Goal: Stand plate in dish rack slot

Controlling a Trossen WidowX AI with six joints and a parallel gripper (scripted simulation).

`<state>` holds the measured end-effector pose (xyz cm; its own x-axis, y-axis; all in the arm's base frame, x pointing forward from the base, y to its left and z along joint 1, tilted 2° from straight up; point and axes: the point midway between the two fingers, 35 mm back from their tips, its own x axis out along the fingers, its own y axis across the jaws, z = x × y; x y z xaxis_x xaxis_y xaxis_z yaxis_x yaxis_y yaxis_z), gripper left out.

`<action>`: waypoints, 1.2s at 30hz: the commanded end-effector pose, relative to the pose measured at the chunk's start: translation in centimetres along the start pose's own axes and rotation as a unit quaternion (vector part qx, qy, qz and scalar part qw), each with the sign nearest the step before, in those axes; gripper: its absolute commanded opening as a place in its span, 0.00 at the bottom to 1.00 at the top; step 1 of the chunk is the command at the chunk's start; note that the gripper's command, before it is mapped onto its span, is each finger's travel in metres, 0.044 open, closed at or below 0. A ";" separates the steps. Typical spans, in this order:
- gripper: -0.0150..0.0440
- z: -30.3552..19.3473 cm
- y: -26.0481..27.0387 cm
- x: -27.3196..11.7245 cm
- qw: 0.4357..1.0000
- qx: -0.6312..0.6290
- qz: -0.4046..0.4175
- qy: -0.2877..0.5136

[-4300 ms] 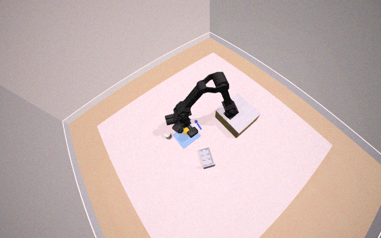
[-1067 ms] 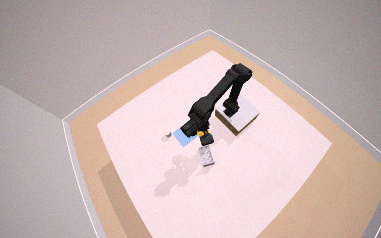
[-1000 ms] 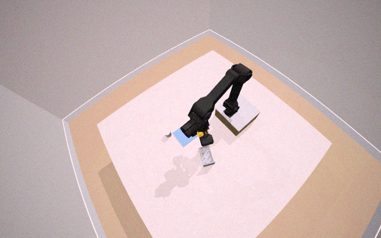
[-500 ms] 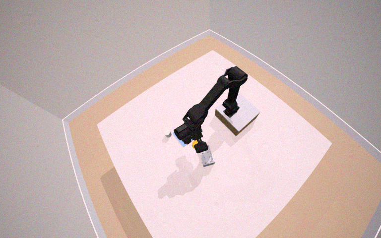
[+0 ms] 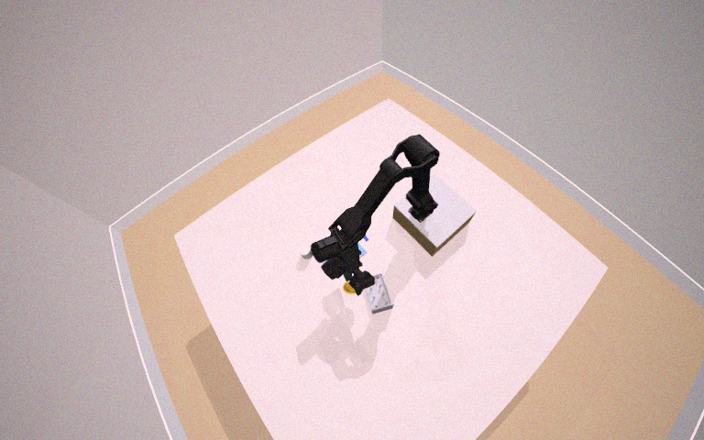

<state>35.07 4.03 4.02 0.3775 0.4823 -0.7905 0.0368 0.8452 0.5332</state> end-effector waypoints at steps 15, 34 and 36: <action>0.25 -0.1 -2.3 2.8 0.978 -0.127 0.138 -0.094; 0.25 -2.7 -2.7 2.2 0.897 -0.301 0.244 -0.213; 0.25 -3.1 -2.7 2.0 0.885 -0.320 0.252 -0.225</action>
<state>33.75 3.35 0.17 0.5418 0.7955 -0.2713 -0.6670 0.6033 0.4371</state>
